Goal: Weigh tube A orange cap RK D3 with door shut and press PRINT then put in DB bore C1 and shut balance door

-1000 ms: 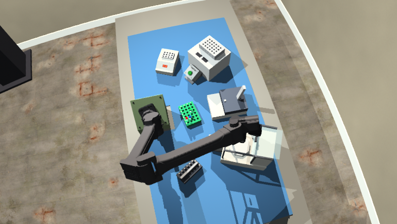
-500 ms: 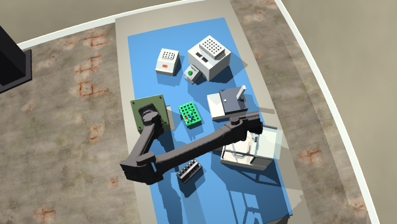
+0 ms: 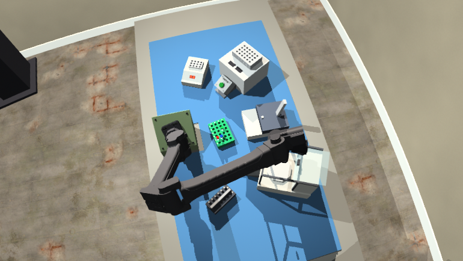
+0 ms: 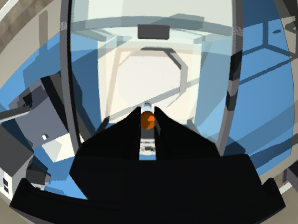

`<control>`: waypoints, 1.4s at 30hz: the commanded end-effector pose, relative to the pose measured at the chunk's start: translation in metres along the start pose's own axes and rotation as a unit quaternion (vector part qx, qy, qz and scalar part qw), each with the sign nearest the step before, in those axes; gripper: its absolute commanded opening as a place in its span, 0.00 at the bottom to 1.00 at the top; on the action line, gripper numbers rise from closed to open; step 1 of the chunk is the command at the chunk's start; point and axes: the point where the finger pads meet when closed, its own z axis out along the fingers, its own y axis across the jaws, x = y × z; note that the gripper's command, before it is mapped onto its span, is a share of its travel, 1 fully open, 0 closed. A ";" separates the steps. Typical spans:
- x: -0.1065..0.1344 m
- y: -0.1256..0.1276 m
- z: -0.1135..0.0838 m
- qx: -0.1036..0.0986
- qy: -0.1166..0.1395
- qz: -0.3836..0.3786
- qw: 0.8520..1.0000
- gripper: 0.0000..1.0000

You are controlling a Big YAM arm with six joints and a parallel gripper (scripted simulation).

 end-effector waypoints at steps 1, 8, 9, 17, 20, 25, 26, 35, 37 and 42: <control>-0.021 -0.001 -0.016 -0.004 -0.014 0.021 1.000 0.09; -0.024 -0.001 -0.026 -0.005 -0.014 0.021 1.000 0.09; -0.024 -0.001 -0.028 -0.005 -0.014 0.021 1.000 0.09; -0.027 -0.001 -0.041 -0.005 -0.014 0.021 1.000 0.09; -0.027 -0.006 -0.037 -0.001 -0.008 0.026 1.000 0.09; -0.029 -0.001 -0.051 -0.005 -0.014 0.021 1.000 0.09; -0.029 -0.001 -0.053 -0.006 -0.014 0.021 1.000 0.09; -0.032 -0.010 -0.050 0.001 -0.004 0.029 1.000 0.09; -0.033 -0.010 -0.050 0.000 -0.006 0.032 0.999 0.09; -0.033 -0.011 -0.049 0.001 -0.004 0.031 1.000 0.09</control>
